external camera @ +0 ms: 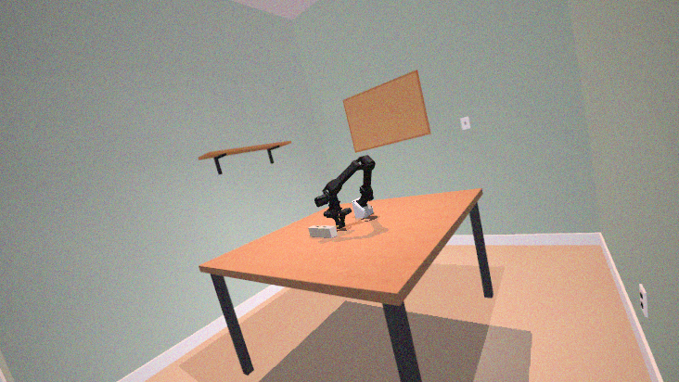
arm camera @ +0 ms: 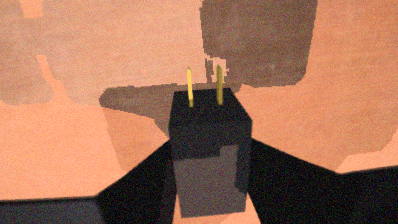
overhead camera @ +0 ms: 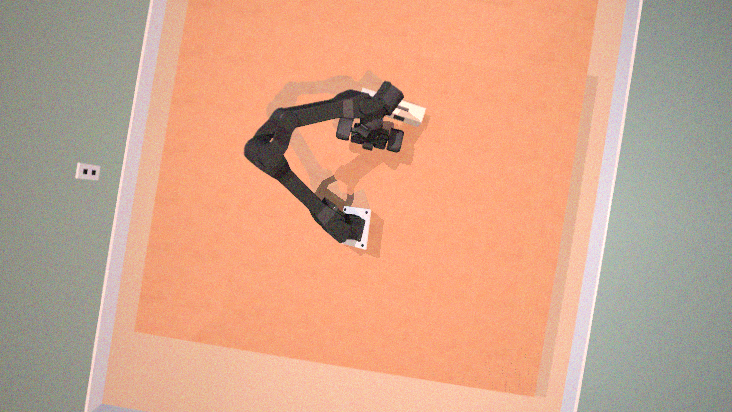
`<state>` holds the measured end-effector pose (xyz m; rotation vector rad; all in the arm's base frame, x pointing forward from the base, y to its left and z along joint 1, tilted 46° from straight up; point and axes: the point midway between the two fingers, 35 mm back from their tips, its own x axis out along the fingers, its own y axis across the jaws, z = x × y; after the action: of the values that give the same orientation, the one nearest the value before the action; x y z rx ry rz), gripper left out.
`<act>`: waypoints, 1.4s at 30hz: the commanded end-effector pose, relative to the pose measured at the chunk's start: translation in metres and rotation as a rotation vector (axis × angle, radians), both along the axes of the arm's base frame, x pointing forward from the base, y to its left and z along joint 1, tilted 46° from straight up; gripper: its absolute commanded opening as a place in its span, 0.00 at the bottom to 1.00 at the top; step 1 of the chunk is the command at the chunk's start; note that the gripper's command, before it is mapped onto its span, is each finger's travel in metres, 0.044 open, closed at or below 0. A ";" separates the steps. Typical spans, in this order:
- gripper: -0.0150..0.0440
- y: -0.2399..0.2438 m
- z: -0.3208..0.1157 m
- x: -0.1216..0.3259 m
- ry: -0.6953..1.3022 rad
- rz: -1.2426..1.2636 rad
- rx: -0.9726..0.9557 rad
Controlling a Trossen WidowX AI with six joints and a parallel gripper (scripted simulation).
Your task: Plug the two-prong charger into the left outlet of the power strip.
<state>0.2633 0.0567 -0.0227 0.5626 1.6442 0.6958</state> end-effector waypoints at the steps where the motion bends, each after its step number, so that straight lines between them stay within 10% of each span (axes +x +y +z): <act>1: 0.25 0.000 0.001 0.006 0.001 -0.010 0.002; 42: 0.25 0.001 -0.007 0.046 0.057 -0.062 -0.009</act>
<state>0.3058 0.0583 -0.0312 0.6212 1.6801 0.6350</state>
